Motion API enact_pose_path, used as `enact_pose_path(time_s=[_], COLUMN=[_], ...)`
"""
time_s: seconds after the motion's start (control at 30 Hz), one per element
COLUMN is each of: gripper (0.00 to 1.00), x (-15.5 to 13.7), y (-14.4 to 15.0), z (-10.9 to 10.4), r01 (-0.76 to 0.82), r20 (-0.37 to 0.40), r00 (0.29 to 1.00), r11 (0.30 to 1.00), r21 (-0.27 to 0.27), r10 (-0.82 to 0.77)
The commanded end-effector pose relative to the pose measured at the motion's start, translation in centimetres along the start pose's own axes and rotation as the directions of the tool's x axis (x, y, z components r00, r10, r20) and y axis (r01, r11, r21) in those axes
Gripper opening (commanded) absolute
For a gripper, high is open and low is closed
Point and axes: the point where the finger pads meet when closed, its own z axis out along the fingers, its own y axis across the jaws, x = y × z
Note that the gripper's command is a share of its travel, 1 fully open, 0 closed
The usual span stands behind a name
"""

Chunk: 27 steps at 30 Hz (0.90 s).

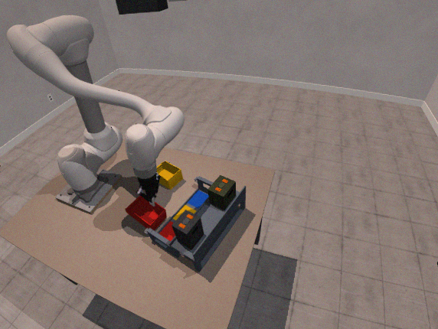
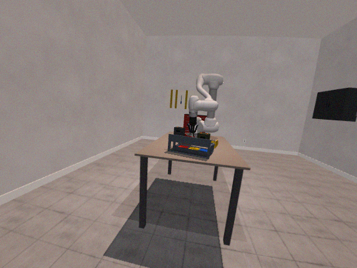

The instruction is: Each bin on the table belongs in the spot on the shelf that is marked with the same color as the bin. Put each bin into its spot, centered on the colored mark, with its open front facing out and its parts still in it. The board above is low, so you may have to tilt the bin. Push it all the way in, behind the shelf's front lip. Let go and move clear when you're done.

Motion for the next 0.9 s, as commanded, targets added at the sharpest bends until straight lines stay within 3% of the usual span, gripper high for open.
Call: enact_pose_path(time_s=[0.0,0.87], gripper=[0.10,0.10], x=[0.1,1.8], y=[0.0,0.0], z=[0.0,-0.3], r01=[0.000,0.000], r20=[0.000,0.000], r00=[1.000,1.000], r11=[1.000,1.000], r21=[0.000,0.000], r10=[0.000,0.000])
